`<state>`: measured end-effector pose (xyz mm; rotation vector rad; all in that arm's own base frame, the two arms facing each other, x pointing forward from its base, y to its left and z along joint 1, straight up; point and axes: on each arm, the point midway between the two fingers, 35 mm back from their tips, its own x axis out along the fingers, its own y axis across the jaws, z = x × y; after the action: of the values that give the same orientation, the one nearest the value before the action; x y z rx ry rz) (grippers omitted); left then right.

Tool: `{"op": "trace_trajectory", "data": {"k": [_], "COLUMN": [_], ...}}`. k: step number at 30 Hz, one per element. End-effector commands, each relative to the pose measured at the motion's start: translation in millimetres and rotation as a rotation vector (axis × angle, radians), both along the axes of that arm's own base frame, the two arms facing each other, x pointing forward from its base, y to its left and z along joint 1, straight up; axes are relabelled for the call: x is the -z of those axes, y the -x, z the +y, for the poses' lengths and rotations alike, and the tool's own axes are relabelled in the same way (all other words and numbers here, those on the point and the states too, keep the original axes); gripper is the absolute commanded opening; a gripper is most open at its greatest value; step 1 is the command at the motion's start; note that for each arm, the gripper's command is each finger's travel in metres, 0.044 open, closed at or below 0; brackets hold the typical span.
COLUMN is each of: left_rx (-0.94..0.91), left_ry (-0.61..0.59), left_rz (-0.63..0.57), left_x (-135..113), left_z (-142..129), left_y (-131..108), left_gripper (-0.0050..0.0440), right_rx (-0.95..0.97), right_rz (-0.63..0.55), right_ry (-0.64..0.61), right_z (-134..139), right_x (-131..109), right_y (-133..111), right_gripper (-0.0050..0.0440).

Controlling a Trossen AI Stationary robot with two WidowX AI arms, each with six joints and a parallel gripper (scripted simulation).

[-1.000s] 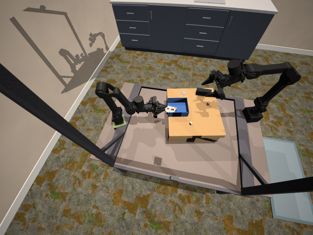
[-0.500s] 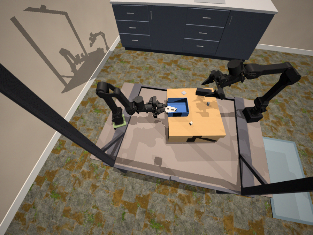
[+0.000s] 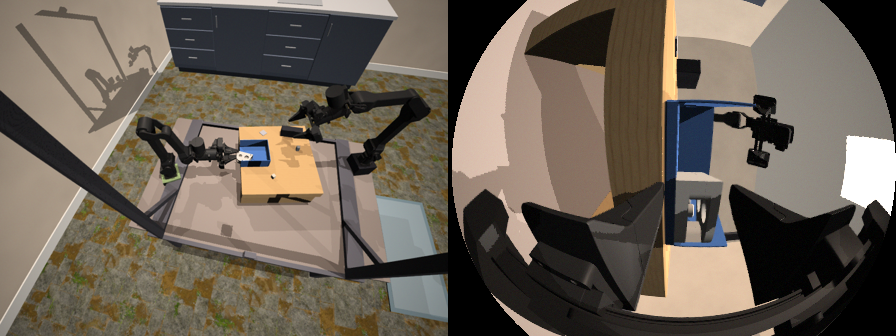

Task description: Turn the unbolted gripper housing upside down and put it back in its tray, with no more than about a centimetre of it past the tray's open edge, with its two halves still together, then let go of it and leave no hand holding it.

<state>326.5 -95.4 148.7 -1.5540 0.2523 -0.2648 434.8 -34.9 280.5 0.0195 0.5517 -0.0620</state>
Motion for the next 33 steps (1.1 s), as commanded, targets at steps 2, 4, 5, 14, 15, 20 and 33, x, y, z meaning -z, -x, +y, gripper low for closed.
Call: {"op": "trace_trajectory", "data": {"k": [2, 4, 5, 14, 15, 20, 33], "left_rx": [0.008, 0.008, 0.008, 0.005, 0.004, 0.003, 0.000], "left_ry": [0.003, 0.003, 0.003, 0.002, 0.002, 0.002, 0.003], "left_rz": [-0.006, -0.006, -0.006, -0.008, -0.008, -0.009, -0.009], "left_x": [-1, -1, -1, -2, -2, -3, -6], "left_z": [4, 4, 4, 7, 8, 9, -3], "left_y": [14, 14, 14, 20, 21, 21, 25], "left_gripper": [0.0211, 0.0211, 0.0211, 0.0091, 0.0067, 0.0000, 0.0000], "right_rx": [-0.006, -0.006, -0.006, -0.006, -0.006, -0.006, -0.006], "right_rz": [-0.030, -0.030, -0.030, -0.030, -0.030, -0.030, -0.030], "right_ry": [0.004, 0.004, 0.004, 0.004, 0.004, 0.004, 0.004], "right_z": [1, 1, 1, 1, 1, 1, 1], "right_x": [-12, -12, -12, -12, -12, -12, -12], "right_y": [2, 2, 2, 2, 2, 2, 2], "right_gripper": [0.0440, 0.0440, 0.0440, 0.0440, 0.0440, 0.0440, 0.0440]}}
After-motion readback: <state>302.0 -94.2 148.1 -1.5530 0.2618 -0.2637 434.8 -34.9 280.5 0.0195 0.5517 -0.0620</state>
